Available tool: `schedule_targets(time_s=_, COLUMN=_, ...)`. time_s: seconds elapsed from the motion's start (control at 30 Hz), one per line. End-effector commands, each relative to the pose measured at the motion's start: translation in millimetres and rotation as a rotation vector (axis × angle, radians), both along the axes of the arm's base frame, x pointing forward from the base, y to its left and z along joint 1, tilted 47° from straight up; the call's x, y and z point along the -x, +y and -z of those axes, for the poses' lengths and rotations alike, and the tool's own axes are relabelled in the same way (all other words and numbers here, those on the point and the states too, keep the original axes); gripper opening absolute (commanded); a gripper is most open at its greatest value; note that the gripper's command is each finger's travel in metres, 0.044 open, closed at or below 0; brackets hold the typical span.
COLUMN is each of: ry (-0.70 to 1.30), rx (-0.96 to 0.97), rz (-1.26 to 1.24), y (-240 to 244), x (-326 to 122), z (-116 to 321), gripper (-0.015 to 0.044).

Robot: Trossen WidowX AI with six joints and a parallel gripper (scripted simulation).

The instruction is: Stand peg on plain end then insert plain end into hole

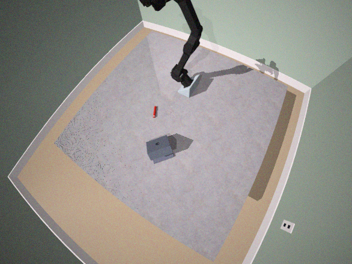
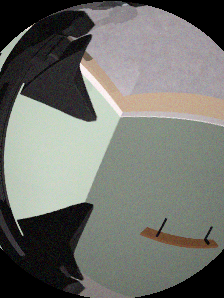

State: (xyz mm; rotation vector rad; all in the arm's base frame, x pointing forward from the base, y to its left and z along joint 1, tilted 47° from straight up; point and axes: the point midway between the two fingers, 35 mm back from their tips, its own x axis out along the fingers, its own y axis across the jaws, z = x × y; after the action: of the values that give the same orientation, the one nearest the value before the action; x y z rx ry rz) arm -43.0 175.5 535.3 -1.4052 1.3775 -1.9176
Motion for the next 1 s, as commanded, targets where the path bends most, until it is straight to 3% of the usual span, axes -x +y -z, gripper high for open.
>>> schedule_targets(time_s=0.0, ry=-0.002, rx=0.000, rz=-0.003, y=-1, x=0, z=0, gripper=0.0426)
schedule_targets(time_s=0.23, ry=-0.087, rx=-0.046, rz=-0.125, y=-36, x=7, z=-2, gripper=0.0440)
schedule_targets(time_s=0.6, ry=-0.254, rx=-0.222, rz=-0.301, y=-144, x=22, z=-8, gripper=0.0440)
schedule_targets(time_s=0.97, ry=-0.325, rx=-0.447, rz=-0.483, y=-253, x=-7, z=8, gripper=0.0440)
